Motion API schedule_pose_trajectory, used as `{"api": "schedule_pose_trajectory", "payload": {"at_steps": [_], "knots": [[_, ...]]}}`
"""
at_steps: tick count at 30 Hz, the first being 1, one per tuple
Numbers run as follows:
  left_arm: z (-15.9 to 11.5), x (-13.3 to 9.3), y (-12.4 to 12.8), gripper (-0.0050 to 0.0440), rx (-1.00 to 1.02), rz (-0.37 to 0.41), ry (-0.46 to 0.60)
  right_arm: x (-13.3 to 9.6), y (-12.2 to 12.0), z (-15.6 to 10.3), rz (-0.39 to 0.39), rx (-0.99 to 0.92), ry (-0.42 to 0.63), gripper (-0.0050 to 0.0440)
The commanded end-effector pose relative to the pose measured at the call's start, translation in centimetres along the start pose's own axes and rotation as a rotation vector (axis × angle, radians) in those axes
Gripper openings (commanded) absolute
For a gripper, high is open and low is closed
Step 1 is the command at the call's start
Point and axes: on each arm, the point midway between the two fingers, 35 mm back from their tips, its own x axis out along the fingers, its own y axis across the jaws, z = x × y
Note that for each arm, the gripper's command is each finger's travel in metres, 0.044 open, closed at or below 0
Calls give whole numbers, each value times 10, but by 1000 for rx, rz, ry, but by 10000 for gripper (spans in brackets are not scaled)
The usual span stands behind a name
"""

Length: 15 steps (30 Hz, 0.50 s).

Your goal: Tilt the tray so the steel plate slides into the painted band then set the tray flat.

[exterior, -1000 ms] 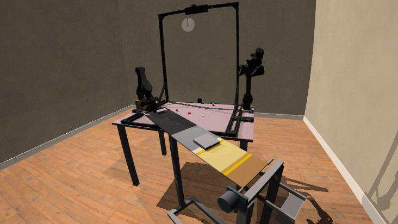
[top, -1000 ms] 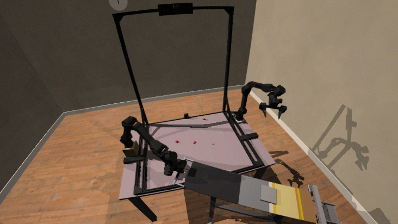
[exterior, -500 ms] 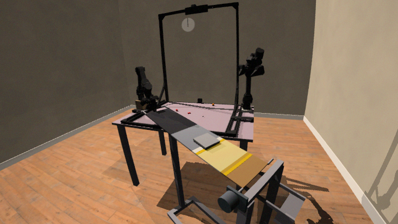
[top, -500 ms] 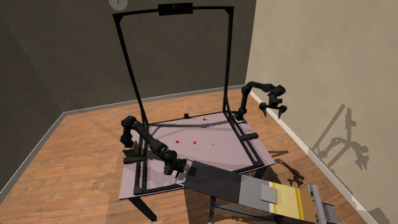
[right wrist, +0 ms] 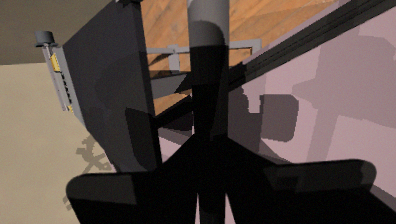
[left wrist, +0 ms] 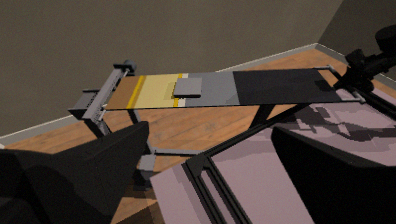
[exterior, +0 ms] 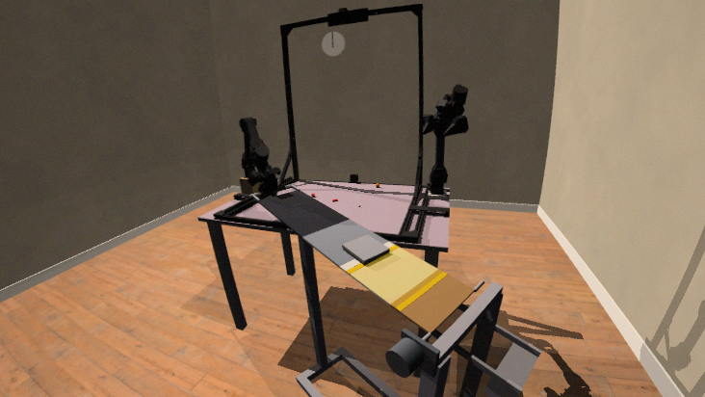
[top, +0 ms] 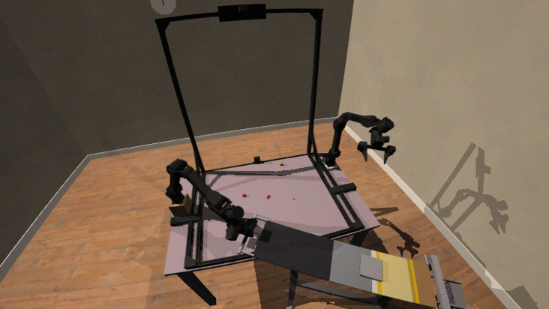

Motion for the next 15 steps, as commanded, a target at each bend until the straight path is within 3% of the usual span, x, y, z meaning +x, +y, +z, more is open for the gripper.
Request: {"api": "schedule_pose_trajectory", "payload": {"at_steps": [1,15], "knots": [[0,0,0,440,4,-1,0,-17,18,0,44,0,0,0],[0,0,0,440,4,-1,0,-23,25,0,57,0,0,0]]}}
